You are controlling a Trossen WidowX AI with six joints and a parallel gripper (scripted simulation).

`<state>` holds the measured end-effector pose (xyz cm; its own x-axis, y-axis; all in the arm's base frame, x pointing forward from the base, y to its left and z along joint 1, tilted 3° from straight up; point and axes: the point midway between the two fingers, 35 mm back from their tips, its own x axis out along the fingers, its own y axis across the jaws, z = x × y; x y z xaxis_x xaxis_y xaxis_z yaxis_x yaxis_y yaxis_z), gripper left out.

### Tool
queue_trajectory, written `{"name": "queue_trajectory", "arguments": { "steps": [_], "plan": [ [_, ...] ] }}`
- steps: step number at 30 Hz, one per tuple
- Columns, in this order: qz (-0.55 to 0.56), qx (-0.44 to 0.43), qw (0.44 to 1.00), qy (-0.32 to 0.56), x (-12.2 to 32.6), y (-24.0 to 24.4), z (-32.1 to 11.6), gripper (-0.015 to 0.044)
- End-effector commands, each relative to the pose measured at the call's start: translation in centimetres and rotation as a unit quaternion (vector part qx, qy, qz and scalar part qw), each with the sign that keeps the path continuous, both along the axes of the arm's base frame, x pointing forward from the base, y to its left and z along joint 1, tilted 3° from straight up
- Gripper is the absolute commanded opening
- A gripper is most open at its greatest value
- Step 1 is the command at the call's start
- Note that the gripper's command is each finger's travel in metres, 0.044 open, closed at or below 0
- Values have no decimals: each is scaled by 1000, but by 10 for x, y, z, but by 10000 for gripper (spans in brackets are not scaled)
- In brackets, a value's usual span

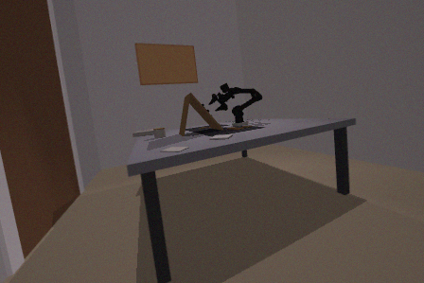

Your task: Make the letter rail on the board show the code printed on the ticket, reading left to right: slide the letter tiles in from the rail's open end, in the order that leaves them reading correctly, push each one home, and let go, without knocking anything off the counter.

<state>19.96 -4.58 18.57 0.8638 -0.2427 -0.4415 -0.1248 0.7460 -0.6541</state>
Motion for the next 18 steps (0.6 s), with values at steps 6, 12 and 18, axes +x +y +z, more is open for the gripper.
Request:
{"name": "queue_trajectory", "arguments": {
  "steps": [6, 12, 18],
  "plan": [
    [-138, 316, 937, -53, 5, 65, -24, 440],
    [-163, 384, 905, -77, 3, 78, -23, 440],
    [-163, 384, 905, -77, 3, 78, -23, 440]
  ]
}}
